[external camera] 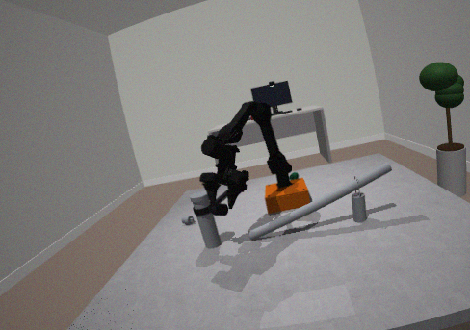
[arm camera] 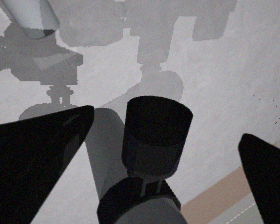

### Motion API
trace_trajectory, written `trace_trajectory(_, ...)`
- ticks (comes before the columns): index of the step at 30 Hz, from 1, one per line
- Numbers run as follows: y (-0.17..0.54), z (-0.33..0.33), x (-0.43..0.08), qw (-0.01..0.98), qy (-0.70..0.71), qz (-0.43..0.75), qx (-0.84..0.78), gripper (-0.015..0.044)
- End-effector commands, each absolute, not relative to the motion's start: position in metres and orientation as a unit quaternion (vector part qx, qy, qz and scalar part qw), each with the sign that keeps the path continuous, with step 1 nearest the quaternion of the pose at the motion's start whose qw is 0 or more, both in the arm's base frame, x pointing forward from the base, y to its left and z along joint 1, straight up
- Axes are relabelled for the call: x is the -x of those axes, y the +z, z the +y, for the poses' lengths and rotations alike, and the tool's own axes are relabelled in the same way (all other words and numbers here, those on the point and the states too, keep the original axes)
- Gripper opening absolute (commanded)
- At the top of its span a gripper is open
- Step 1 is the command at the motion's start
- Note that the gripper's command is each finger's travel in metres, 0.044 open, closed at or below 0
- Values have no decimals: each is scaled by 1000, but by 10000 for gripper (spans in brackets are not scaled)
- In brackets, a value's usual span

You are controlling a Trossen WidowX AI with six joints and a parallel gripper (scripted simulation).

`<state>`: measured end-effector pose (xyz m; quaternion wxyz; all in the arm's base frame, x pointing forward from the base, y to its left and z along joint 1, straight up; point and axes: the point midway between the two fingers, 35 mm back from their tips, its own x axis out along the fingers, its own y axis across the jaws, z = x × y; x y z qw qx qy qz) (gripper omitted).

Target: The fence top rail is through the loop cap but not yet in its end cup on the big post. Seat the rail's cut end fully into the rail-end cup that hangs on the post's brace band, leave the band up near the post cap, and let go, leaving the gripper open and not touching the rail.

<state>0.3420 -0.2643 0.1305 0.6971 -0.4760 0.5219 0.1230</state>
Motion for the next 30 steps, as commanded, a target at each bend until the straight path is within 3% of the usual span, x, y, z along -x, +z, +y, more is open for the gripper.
trace_trajectory(1, 120, -266, -344, 694, 128, 525, 475, 440)
trace_trajectory(25, 93, -275, -356, 695, 128, 524, 476, 440)
trace_trajectory(30, 93, -275, -356, 695, 128, 524, 476, 309)
